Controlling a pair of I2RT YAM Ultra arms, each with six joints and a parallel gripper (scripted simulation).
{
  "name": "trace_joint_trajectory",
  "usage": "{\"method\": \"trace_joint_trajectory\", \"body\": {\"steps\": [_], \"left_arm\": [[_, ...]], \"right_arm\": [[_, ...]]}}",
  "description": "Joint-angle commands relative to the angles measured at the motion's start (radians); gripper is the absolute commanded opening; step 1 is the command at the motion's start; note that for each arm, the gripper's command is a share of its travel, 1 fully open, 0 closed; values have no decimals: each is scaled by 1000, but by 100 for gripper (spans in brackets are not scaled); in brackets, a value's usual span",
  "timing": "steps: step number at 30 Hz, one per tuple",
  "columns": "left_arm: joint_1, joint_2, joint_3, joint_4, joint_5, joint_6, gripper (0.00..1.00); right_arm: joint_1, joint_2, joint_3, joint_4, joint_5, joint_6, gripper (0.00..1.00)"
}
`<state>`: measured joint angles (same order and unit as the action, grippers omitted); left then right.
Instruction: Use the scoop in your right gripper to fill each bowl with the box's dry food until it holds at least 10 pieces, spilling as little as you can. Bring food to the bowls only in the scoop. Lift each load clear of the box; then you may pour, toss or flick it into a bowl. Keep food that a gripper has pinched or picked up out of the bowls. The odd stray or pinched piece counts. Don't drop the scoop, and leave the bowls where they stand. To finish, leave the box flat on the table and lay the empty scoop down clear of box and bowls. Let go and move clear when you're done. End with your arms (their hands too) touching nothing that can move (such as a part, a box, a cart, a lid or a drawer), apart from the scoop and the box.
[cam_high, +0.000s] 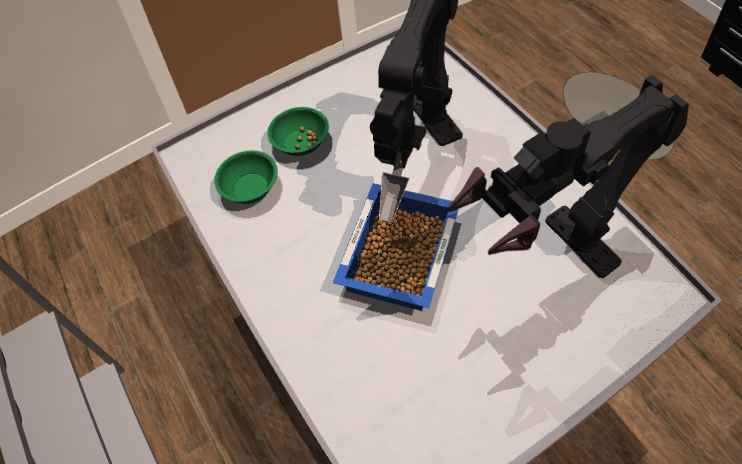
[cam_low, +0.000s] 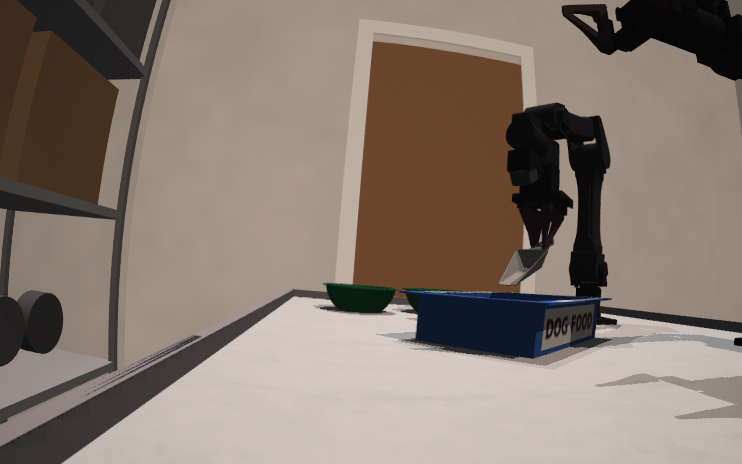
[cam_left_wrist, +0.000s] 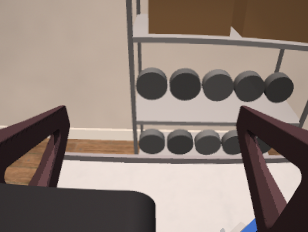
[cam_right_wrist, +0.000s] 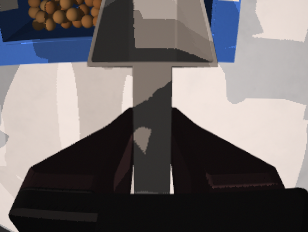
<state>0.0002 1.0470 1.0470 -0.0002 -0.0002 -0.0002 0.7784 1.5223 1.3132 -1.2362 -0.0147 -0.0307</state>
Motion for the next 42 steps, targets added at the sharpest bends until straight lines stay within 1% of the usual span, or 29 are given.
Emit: {"method": "trace_joint_trajectory", "body": {"steps": [1,3,4,6,7,20,23,25,28,30,32,33,37,38,40,42], "left_arm": [[0,-10,16,7,0,0,100],[0,-10,16,7,0,0,100],[0,-10,16,7,0,0,100],[0,-10,16,7,0,0,100],[0,-10,16,7,0,0,100],[0,-10,16,7,0,0,100],[0,-10,16,7,0,0,100],[0,-10,16,7,0,0,100],[0,-10,16,7,0,0,100],[0,-10,16,7,0,0,100],[0,-10,16,7,0,0,100],[0,-10,16,7,0,0,100],[0,-10,16,7,0,0,100],[0,-10,16,7,0,0,100],[0,-10,16,7,0,0,100],[0,-10,16,7,0,0,100]], "right_arm": [[-11,16,62,-11,6,-10,0],[-14,35,72,-21,6,-12,0],[-4,22,72,6,4,-10,0],[-4,22,72,6,4,-10,0],[-12,54,82,-29,4,-13,0],[-28,172,155,-69,7,-22,0],[-27,160,155,-49,3,-21,0],[-7,204,173,-77,8,-24,0],[-30,235,192,-91,13,-26,0],[-7,197,186,-54,3,-22,0],[-17,185,195,-84,3,-25,0],[-17,189,196,-55,3,-24,0],[-23,181,188,-48,3,-25,0],[-3,180,203,-50,2,-23,0],[-3,180,203,-50,2,-23,0],[-29,180,193,-50,5,-22,0]]}}
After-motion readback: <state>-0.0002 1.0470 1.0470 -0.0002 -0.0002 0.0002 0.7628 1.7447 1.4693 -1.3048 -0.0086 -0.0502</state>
